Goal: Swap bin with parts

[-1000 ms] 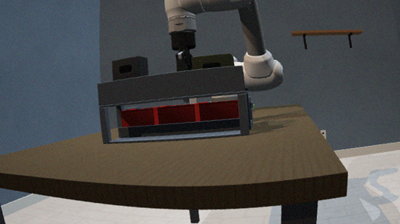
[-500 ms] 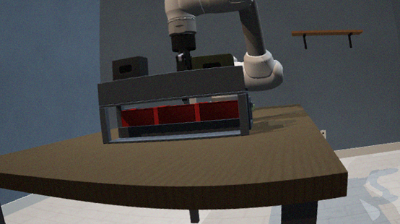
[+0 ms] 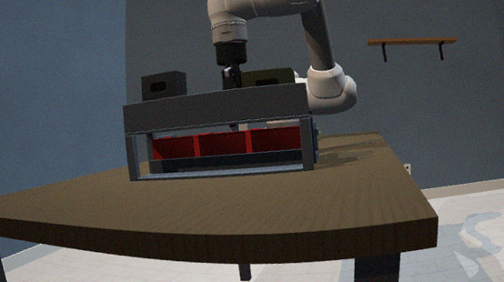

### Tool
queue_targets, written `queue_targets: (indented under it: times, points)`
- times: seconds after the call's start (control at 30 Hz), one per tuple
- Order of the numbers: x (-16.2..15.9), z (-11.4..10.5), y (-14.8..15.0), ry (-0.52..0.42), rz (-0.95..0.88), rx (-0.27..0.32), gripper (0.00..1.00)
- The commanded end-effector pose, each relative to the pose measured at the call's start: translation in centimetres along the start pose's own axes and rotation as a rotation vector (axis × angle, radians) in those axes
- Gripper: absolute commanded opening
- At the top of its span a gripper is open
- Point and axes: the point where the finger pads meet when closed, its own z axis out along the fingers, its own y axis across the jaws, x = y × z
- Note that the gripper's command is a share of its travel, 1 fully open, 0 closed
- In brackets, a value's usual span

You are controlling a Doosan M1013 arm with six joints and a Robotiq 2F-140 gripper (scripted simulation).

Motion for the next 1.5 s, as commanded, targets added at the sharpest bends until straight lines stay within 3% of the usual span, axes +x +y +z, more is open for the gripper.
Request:
queue_targets:
  times: [0.0,1.47]
  points:
    - [0.0,0.0,0.0,0.000,0.000,0.000,0.62]
    - [0.0,1.8,0.0,0.000,0.000,0.000,0.62]
